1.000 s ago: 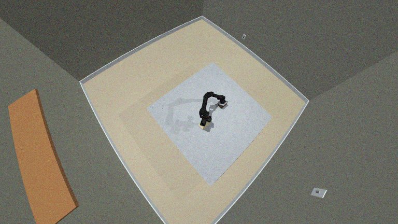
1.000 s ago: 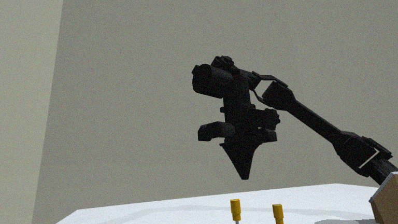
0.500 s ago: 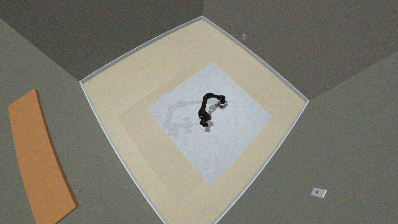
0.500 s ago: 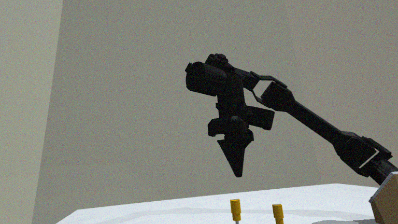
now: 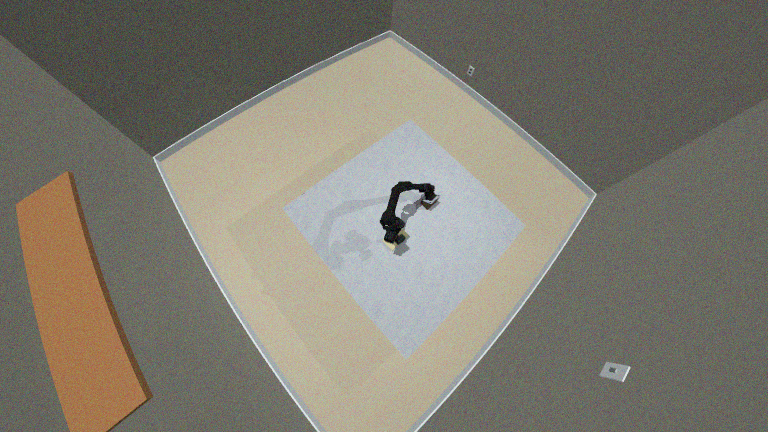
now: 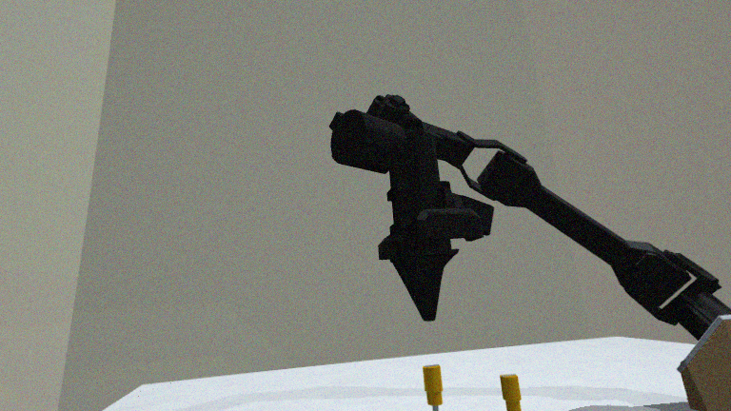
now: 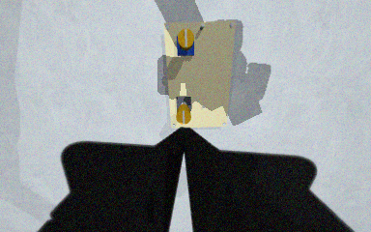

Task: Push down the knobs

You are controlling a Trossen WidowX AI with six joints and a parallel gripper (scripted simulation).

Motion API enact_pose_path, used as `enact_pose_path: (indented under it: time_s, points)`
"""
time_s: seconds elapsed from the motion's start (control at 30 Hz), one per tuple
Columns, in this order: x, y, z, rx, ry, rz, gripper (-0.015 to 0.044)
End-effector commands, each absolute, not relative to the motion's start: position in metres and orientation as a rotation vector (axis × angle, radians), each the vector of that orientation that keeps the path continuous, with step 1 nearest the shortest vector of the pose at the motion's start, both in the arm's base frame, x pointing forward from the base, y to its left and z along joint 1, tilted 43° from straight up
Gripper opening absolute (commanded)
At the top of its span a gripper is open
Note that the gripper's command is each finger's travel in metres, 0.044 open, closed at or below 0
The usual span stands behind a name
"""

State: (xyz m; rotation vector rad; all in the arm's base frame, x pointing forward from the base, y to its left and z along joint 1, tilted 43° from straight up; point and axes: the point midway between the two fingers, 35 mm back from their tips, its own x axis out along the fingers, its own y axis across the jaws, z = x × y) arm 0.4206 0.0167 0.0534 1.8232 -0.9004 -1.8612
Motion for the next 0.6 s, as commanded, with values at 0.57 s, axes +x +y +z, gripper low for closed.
enact_pose_path:
  time_s: [0.57]
  points:
    - [0.421, -0.001, 0.036, 1.795, -0.846, -1.861, 0.0]
